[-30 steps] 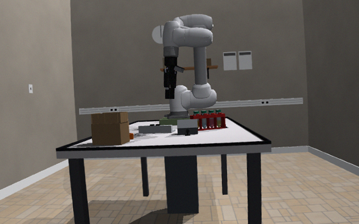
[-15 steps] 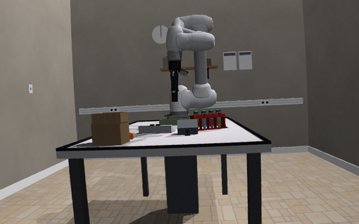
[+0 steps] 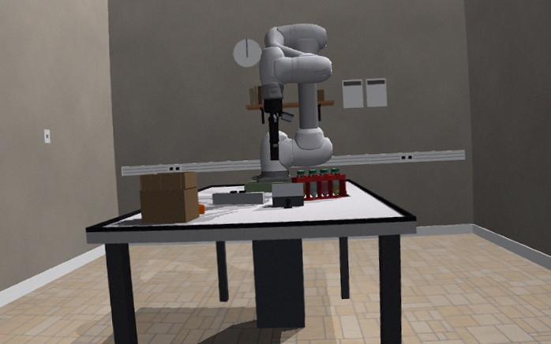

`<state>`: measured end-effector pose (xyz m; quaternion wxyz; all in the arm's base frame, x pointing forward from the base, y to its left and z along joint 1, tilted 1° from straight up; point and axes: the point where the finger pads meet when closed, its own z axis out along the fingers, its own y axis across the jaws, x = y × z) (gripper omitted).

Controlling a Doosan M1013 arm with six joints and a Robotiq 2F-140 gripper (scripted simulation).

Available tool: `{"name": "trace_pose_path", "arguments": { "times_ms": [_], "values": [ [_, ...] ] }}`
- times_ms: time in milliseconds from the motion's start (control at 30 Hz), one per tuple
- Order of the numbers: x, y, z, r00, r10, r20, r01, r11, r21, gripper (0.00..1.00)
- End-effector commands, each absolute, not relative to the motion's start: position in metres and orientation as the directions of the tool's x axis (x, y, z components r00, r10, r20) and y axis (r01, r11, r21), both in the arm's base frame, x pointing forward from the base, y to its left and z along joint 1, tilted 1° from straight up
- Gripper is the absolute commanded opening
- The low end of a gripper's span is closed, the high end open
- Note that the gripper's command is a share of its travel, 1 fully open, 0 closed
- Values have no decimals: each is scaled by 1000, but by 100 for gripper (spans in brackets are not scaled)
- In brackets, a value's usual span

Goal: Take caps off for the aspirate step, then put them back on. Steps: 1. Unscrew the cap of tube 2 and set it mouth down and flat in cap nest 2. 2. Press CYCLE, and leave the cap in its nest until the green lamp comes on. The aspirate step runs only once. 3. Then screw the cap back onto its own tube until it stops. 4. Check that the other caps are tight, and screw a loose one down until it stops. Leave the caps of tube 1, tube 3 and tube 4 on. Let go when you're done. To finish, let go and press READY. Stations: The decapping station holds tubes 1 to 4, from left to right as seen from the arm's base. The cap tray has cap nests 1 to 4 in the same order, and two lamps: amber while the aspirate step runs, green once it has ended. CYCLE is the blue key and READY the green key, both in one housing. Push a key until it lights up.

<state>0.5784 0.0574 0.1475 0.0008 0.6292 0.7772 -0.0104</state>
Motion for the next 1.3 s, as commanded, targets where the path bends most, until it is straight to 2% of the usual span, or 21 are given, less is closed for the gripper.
{"name": "trace_pose_path", "arguments": {
  "times_ms": [0, 300, 633, 700, 767, 867, 967, 1267],
  "values": [
    [564, 64, 142, -305, 952, 0, 952, 305, -10, 41],
    [542, 72, 134, -402, 916, 10, 916, 402, -7, 41],
    [542, 72, 134, -406, 914, 11, 914, 406, -6, 41],
    [540, 88, 134, -249, 969, 9, 969, 249, -8, 41],
    [540, 88, 134, -249, 969, 9, 969, 249, -8, 41],
    [536, 113, 134, -27, 1000, 8, 1000, 27, -10, 41],
    [534, 128, 134, 87, 996, 7, 996, -87, -11, 41],
    [526, 184, 135, 105, 994, 6, 994, -105, -11, 41]
  ]
}}
